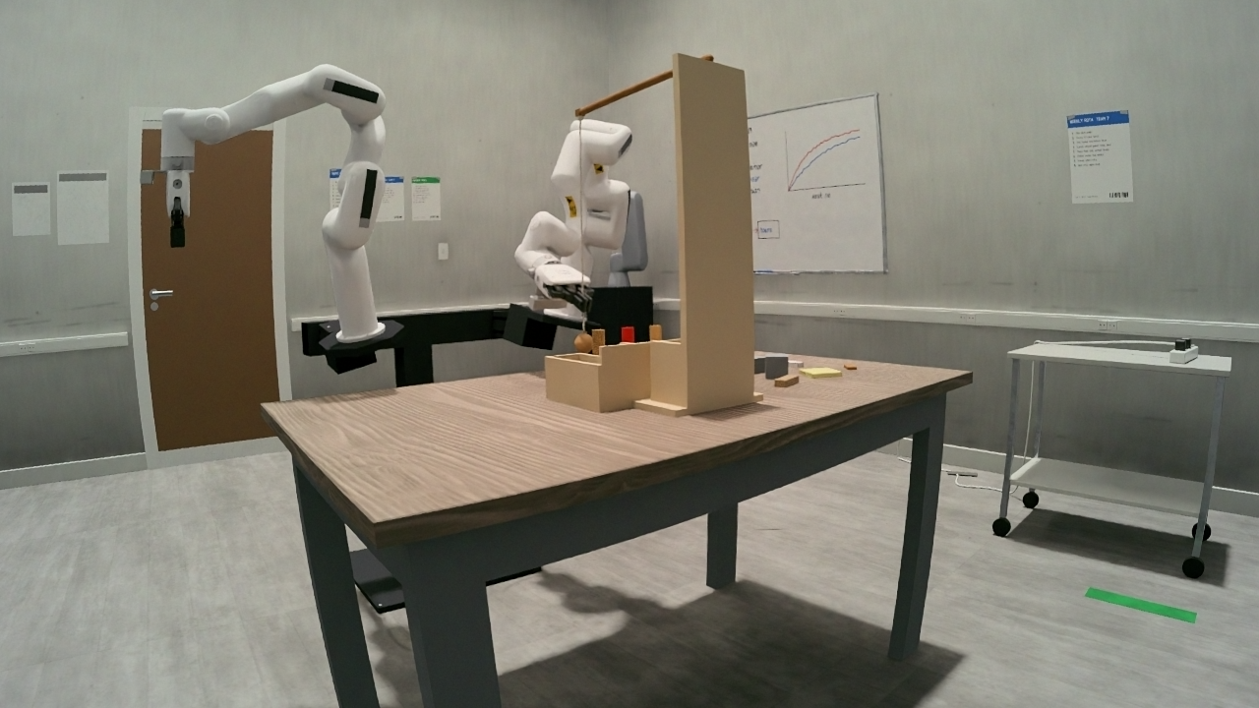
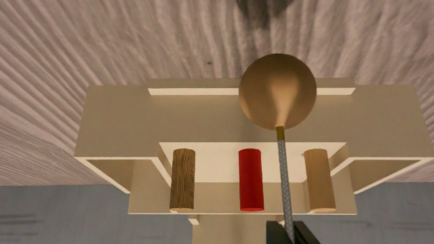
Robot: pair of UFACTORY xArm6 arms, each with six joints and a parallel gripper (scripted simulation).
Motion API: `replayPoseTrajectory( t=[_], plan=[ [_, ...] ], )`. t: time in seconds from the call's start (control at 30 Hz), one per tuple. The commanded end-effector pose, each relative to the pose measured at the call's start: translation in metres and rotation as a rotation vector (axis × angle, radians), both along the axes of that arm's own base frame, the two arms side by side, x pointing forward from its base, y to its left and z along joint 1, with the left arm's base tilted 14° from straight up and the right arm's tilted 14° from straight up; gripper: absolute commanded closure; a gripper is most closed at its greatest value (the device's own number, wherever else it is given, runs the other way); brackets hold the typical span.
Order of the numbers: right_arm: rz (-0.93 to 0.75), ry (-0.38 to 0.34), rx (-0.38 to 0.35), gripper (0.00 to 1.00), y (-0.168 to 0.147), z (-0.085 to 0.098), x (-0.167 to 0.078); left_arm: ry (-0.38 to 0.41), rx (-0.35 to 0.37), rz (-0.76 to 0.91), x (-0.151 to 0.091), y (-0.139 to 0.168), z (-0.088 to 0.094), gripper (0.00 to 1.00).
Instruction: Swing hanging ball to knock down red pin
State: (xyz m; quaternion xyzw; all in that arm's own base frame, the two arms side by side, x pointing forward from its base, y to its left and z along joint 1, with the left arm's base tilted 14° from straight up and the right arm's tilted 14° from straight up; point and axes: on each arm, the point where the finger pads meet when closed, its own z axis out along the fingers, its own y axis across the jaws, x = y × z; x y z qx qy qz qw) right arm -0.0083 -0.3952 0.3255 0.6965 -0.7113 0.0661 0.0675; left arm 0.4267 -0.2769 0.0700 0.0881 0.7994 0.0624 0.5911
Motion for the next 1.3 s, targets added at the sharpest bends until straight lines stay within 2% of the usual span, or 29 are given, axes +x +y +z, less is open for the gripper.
replayPoseTrajectory(
  t=[0.0, 0.73, 0.9, 1.17, 1.23, 1.27],
  plan=[
    [0.000, 0.000, -0.004, 0.00, -0.001, 0.001, 0.000, -0.002, -0.003, 0.000, 0.001, -0.001, 0.001, 1.00],
    [0.000, 0.000, -0.004, 0.00, -0.001, 0.001, 0.000, 0.009, -0.002, 0.002, -0.004, -0.001, 0.003, 1.00],
    [0.000, 0.000, -0.004, 0.00, -0.001, 0.001, 0.000, 0.076, 0.003, 0.016, -0.032, 0.001, 0.004, 1.00],
    [0.000, 0.000, -0.004, 0.00, -0.001, 0.001, 0.000, 0.257, 0.015, 0.053, -0.104, 0.005, 0.007, 1.00],
    [0.000, 0.000, -0.004, 0.00, -0.001, 0.001, 0.000, 0.257, 0.015, 0.053, -0.104, 0.005, 0.007, 1.00],
    [0.000, 0.000, -0.004, 0.00, -0.001, 0.001, 0.000, 0.278, 0.016, 0.058, -0.112, 0.005, 0.008, 1.00]
  ],
)
